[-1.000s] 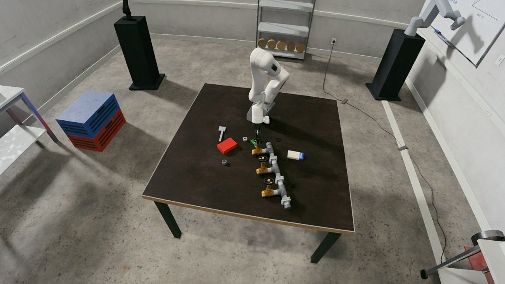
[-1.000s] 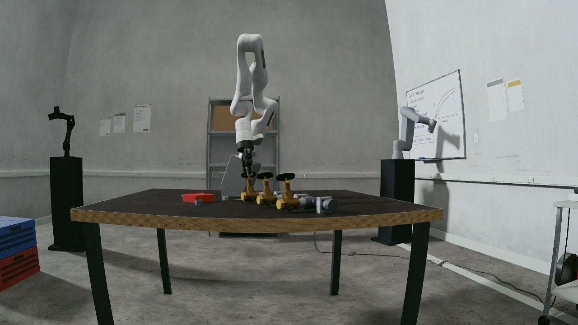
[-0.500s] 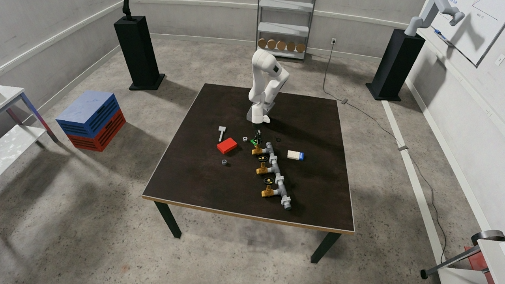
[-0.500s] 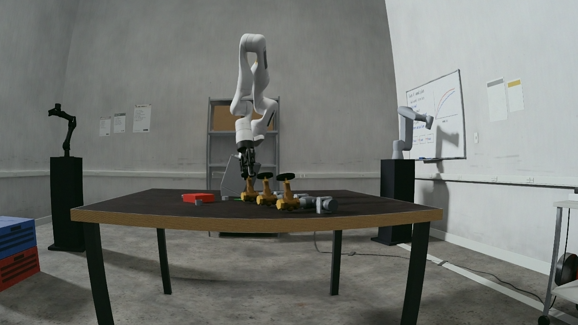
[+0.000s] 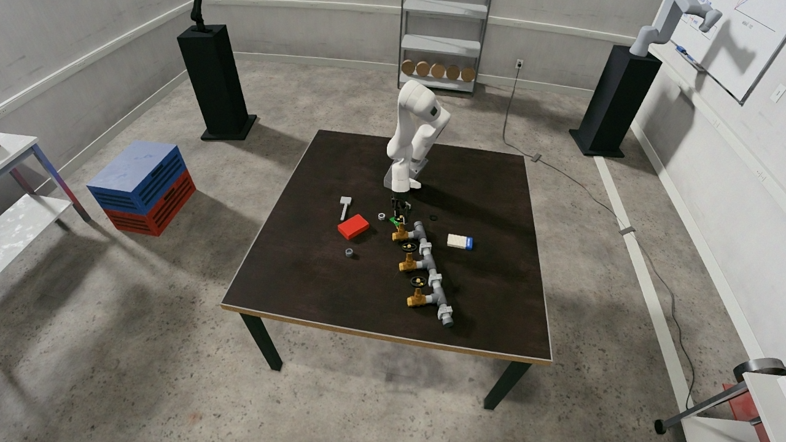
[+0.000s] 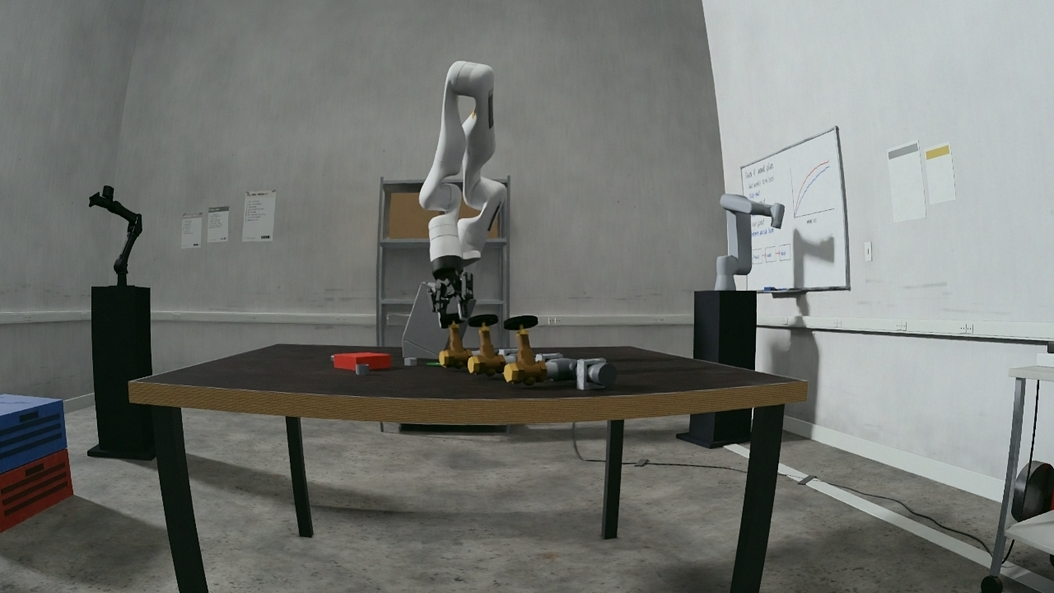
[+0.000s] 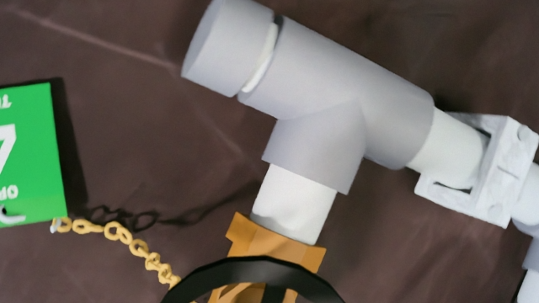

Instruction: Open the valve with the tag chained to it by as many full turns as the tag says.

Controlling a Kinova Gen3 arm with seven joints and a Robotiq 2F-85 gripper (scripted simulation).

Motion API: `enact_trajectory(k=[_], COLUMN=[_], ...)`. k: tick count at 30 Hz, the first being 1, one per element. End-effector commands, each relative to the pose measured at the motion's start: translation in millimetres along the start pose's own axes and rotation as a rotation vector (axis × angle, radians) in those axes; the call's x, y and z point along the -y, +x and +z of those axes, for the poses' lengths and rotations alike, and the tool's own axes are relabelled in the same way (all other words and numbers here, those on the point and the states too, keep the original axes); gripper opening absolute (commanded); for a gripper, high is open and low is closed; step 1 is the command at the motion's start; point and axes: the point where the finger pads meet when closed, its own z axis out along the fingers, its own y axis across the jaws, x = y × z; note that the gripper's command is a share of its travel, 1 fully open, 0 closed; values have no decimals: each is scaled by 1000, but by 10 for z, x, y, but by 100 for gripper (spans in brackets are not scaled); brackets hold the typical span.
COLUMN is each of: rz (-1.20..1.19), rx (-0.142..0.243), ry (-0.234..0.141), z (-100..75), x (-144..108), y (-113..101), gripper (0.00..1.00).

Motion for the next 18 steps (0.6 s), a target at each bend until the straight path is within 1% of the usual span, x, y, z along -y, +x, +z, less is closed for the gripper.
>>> enact_trajectory(k=[1, 14, 16, 18], rz=[-81, -590, -590, -673], rx=[8, 9, 9, 9], ry=[-4, -2, -2, -2], z=[0, 0, 0, 0], x=[-2, -2, -2, -2], y=[-4, -4, -4, -4], gripper=[68, 68, 68, 68])
